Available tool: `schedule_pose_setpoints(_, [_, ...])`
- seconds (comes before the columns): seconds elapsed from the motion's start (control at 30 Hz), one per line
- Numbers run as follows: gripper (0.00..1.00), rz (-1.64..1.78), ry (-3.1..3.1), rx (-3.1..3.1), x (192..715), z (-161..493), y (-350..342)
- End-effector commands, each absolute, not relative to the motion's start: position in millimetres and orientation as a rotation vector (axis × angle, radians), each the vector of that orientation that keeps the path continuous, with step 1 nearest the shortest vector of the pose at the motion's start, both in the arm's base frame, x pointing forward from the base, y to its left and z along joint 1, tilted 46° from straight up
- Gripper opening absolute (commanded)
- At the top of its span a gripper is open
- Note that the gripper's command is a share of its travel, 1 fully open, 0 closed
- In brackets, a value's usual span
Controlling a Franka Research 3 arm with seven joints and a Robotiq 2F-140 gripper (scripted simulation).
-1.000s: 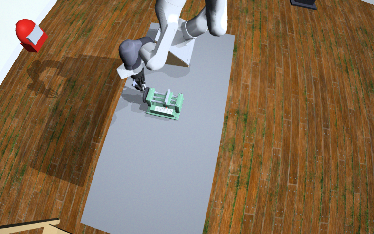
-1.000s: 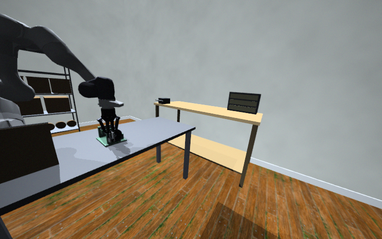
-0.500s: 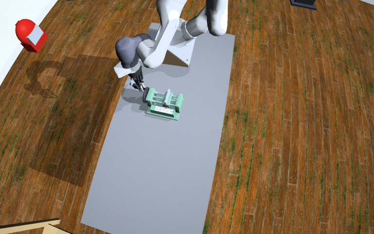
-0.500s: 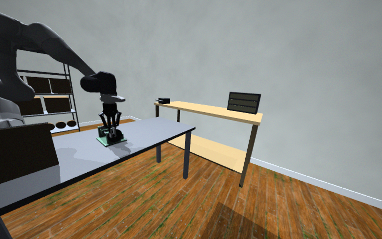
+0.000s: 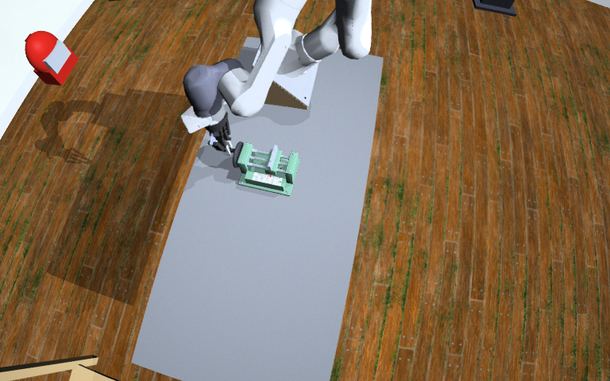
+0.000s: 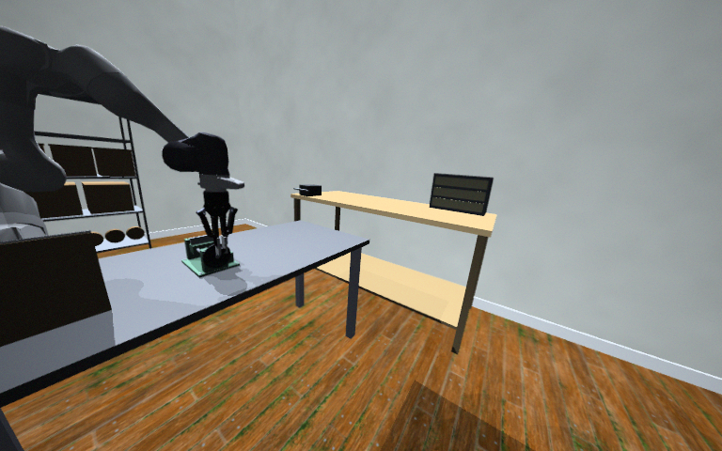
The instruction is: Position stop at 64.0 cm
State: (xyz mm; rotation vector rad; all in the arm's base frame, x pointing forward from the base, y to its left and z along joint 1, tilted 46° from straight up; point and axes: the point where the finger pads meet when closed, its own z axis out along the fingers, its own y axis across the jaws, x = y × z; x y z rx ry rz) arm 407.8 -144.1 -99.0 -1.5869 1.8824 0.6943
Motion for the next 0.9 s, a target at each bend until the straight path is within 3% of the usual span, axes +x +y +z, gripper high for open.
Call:
schedule_pose_setpoints(0.0, [0.04, 0.694, 1.892, -1.578, 416.4, -102.2, -144.0])
schedule_pose_setpoints(0.87, [0.04, 0.694, 1.892, -1.578, 435.3, -141.7, -106.8])
